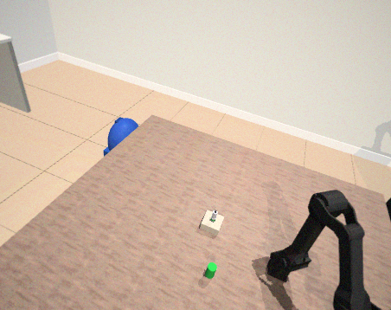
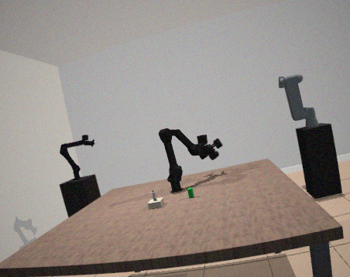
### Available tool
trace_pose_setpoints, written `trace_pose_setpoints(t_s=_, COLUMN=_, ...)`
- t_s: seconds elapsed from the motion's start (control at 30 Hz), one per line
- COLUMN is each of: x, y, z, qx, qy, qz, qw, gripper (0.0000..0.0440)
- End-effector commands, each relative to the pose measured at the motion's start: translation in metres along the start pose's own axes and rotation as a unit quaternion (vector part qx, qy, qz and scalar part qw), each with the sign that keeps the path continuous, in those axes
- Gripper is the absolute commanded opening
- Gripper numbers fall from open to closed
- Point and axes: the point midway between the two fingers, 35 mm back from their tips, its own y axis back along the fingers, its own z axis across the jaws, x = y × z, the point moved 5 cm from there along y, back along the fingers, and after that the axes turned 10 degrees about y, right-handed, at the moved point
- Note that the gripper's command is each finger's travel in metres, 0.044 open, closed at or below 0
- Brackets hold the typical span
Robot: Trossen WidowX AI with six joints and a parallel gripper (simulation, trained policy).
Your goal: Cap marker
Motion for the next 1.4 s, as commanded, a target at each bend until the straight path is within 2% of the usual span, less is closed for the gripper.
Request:
trace_pose_setpoints(t_s=0.0, x=-0.001, y=0.001, z=0.001, qx=0.000, qy=0.000, qz=-0.004, qw=1.000, gripper=0.0374)
trace_pose_setpoints(t_s=0.17, x=-0.007, y=0.004, z=0.009, qx=-0.001, qy=-0.001, qz=-0.025, qw=1.000, gripper=0.0252)
trace_pose_setpoints(t_s=0.23, x=-0.009, y=0.006, z=0.013, qx=0.000, qy=0.000, qz=-0.033, qw=0.999, gripper=0.0220)
trace_pose_setpoints(t_s=1.37, x=-0.033, y=0.050, z=0.066, qx=0.024, qy=-0.034, qz=-0.163, qw=0.986, gripper=0.0307)
